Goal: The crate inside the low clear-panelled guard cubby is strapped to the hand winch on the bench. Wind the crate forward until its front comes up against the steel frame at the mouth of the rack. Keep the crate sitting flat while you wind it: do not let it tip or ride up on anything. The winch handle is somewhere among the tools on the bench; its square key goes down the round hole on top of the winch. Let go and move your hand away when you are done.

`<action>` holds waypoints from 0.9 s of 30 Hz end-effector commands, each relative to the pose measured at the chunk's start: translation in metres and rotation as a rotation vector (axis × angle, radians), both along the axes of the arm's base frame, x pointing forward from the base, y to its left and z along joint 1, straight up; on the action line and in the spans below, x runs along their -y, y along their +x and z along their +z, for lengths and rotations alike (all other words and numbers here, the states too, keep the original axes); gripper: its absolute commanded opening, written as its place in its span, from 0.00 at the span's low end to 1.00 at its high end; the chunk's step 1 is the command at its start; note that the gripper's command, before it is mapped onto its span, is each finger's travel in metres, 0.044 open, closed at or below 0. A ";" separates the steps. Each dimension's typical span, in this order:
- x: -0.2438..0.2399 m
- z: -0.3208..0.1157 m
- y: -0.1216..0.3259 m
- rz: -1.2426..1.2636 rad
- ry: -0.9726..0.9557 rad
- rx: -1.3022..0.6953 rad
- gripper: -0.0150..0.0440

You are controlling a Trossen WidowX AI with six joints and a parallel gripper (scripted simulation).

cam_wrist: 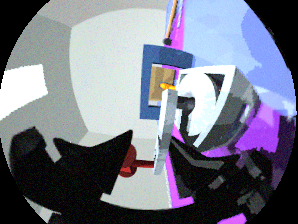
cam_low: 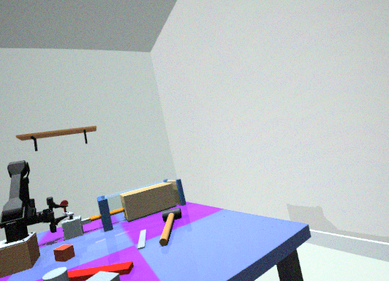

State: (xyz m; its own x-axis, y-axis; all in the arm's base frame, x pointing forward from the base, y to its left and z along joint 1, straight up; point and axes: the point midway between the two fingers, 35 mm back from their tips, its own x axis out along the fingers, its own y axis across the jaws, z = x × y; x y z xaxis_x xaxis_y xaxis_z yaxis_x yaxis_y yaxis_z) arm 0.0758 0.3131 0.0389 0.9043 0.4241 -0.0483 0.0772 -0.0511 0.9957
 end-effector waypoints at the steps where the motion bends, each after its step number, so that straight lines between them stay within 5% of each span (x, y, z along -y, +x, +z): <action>1: -0.003 0.002 -0.001 0.005 0.019 -0.007 0.66; 27: 0.001 -0.006 -0.013 0.019 -0.001 -0.019 0.66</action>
